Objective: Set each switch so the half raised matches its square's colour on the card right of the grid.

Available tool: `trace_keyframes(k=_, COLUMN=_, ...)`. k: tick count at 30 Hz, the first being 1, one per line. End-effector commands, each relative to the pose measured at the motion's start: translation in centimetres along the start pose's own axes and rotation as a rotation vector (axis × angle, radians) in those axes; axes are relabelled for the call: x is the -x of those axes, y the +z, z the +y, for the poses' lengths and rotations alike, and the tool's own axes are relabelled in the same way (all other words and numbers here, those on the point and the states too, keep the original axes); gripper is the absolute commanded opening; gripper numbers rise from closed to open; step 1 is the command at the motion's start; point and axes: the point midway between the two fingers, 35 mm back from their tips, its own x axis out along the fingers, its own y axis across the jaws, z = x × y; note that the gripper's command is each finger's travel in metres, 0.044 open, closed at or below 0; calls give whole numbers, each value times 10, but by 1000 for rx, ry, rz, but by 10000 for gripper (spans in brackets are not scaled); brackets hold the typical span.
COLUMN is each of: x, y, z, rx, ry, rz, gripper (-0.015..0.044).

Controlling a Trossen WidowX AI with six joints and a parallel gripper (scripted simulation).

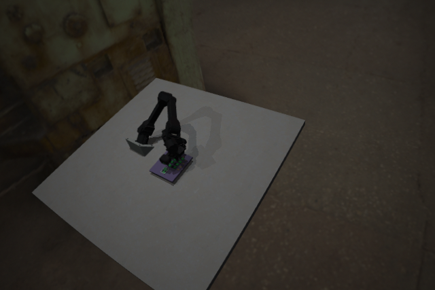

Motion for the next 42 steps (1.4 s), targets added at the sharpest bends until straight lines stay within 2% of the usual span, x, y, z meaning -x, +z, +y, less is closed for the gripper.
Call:
trace_keyframes(k=1, x=0, y=0, z=1, rx=-4, ry=1, rz=-2, gripper=0)
trace_keyframes(k=42, x=-5, y=0, z=1, rx=-4, ry=2, rz=-2, gripper=0)
